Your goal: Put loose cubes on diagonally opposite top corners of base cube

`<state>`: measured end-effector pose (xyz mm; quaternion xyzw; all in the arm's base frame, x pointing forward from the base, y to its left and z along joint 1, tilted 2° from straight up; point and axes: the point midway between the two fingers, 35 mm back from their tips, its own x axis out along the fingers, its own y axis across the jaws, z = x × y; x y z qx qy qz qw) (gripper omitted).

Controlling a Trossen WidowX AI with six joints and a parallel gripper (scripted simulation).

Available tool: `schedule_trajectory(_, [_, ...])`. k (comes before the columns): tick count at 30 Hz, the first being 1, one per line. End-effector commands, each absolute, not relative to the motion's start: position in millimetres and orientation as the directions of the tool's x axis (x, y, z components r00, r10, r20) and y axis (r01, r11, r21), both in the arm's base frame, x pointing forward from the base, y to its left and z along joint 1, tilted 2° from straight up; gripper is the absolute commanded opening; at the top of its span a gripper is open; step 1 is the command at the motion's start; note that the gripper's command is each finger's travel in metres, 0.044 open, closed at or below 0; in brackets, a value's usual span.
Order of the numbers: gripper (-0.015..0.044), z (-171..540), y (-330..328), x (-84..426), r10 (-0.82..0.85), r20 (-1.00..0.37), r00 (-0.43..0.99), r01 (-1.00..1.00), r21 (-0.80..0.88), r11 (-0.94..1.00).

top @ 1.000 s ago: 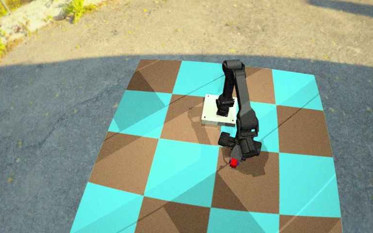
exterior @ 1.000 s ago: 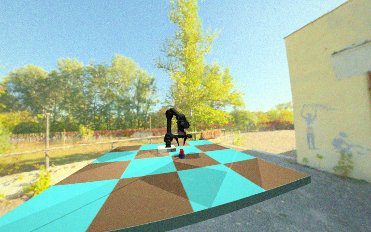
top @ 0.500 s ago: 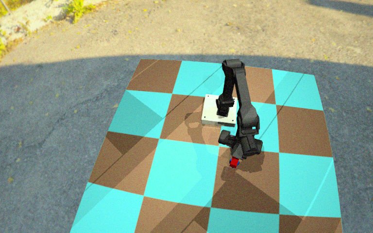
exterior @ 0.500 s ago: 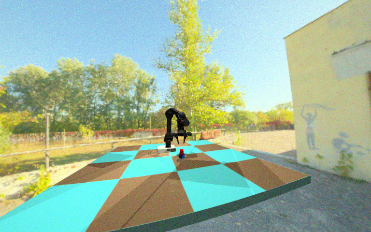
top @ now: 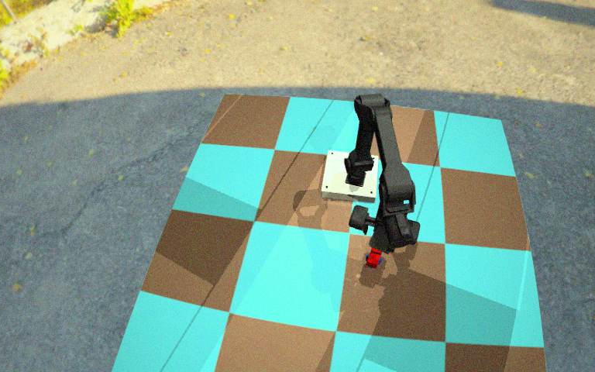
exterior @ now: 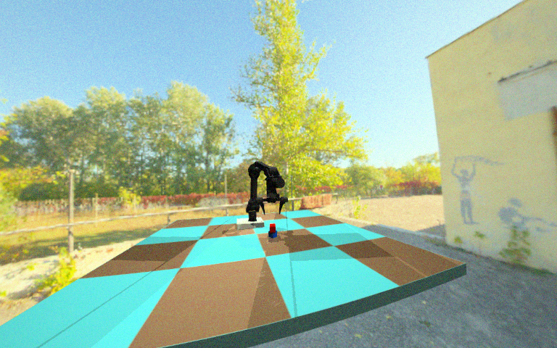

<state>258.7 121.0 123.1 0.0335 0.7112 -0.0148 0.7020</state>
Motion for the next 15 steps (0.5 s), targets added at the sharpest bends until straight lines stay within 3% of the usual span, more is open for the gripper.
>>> schedule_trajectory(1, [0.04,124,140,255,0.028,-1.0,-0.012,0.07,0.027,0.997])
schedule_trajectory(7, [0.04,129,219,223,0.035,-0.999,-0.015,0.07,0.034,0.997])
schedule_trajectory(15, [0.04,130,227,217,0.036,-0.999,-0.016,0.07,0.035,0.997])
